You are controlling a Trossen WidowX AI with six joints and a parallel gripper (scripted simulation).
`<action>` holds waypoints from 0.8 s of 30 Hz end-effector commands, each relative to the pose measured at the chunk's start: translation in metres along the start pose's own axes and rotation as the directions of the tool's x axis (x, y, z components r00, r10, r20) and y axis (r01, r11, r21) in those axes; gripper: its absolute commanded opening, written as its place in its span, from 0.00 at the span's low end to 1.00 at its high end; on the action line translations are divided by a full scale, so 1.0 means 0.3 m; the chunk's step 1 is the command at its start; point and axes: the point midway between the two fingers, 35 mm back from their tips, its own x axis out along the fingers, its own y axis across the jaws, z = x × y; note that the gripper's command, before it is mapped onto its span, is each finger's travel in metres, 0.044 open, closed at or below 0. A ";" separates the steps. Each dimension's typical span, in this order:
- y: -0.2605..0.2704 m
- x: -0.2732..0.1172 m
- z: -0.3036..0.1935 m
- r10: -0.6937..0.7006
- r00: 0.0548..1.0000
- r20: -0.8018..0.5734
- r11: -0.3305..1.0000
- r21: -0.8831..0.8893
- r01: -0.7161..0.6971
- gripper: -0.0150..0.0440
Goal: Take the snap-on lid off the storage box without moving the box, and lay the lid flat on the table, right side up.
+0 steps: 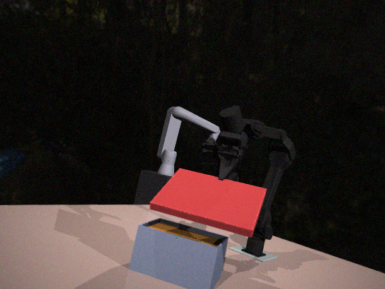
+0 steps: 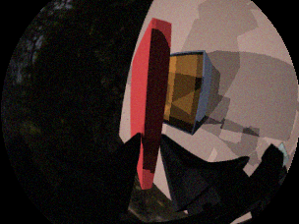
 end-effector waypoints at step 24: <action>0.008 -0.023 -0.176 0.021 1.000 0.004 1.000 0.001 -0.021 0.25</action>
